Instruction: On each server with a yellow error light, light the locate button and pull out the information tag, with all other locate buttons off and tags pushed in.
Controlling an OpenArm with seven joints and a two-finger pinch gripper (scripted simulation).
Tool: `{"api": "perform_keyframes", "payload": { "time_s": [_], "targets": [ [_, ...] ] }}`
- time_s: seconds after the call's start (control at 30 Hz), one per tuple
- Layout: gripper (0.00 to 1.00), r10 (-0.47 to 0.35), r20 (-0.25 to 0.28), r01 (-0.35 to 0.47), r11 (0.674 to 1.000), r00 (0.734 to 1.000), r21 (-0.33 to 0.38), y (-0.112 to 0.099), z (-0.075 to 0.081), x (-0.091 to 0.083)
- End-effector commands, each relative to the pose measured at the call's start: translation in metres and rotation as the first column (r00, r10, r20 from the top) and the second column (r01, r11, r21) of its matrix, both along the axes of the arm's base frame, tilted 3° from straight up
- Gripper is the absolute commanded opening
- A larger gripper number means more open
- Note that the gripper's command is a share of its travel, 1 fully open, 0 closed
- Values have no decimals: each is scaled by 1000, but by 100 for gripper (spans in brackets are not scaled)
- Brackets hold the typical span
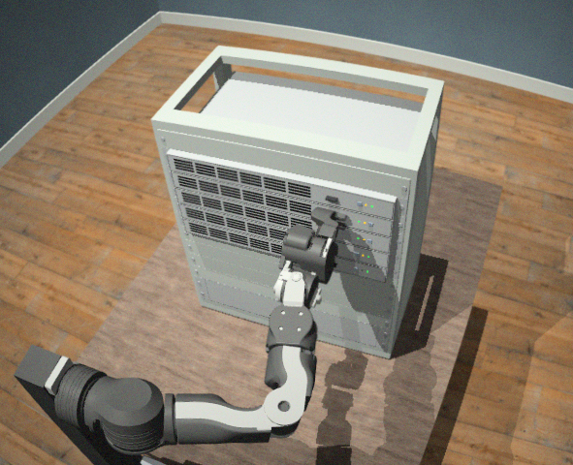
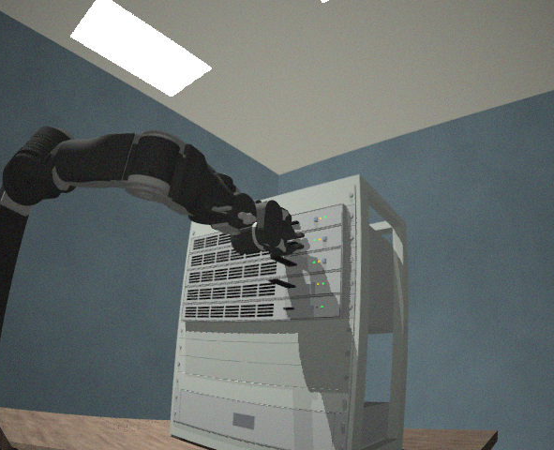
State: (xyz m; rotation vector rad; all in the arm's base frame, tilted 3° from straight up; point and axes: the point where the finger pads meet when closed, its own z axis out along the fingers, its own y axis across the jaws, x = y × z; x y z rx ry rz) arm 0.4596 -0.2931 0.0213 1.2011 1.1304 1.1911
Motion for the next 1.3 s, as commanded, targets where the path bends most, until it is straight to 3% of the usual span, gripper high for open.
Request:
{"api": "perform_keyframes", "payload": {
  "time_s": [0.0,0.63,0.67,1.27],
  "targets": [
    [10,8,-3,-8,1000,1000,-5,2,0,2],
    [10,9,-3,-9,1000,1000,-5,2,1,3],
    [0,9,-3,-9,1000,1000,-5,2,1,3],
    [0,9,-3,-9,1000,1000,-5,2,1,3]
  ]
}}
